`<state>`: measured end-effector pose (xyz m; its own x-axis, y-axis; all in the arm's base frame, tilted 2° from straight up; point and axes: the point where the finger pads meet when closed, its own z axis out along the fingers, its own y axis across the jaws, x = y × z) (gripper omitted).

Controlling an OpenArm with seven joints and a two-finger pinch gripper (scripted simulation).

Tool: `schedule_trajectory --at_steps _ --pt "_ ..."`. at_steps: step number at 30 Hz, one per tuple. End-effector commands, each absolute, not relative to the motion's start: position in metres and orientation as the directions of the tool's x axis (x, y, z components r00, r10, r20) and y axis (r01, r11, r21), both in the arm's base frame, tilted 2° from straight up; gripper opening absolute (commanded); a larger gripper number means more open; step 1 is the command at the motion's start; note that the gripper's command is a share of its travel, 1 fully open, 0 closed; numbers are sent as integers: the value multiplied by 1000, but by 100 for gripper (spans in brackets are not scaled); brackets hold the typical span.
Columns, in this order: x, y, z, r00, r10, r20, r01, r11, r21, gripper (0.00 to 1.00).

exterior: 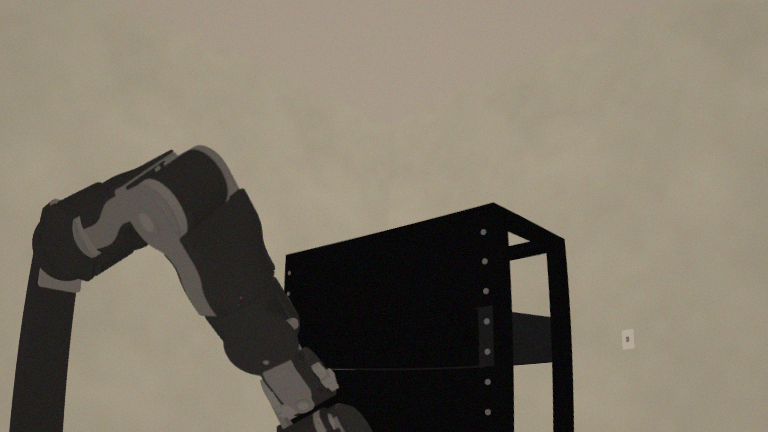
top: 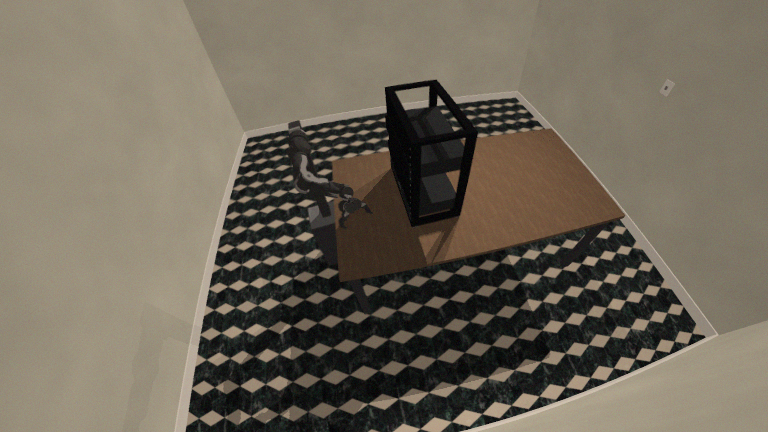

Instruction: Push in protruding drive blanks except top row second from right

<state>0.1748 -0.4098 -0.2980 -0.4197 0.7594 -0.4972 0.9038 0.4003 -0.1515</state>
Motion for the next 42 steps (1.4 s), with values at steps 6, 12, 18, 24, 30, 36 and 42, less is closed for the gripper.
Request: schedule_trajectory --at_steps 6,12,18,24,30,36,42 --pt "197 -383 -303 -432 770 -469 887 456 -67 100" --pt "227 -333 -308 -457 789 -410 844 530 78 100" --pt "255 -277 -306 -476 812 -339 783 566 258 100" --pt "271 -240 -297 -480 829 -287 733 559 388 100" --pt "290 -192 -274 -469 858 -208 648 494 579 100" --pt "303 -162 -241 -433 892 -132 554 379 742 100" --pt "309 -154 -217 -395 915 -86 486 288 825 100"
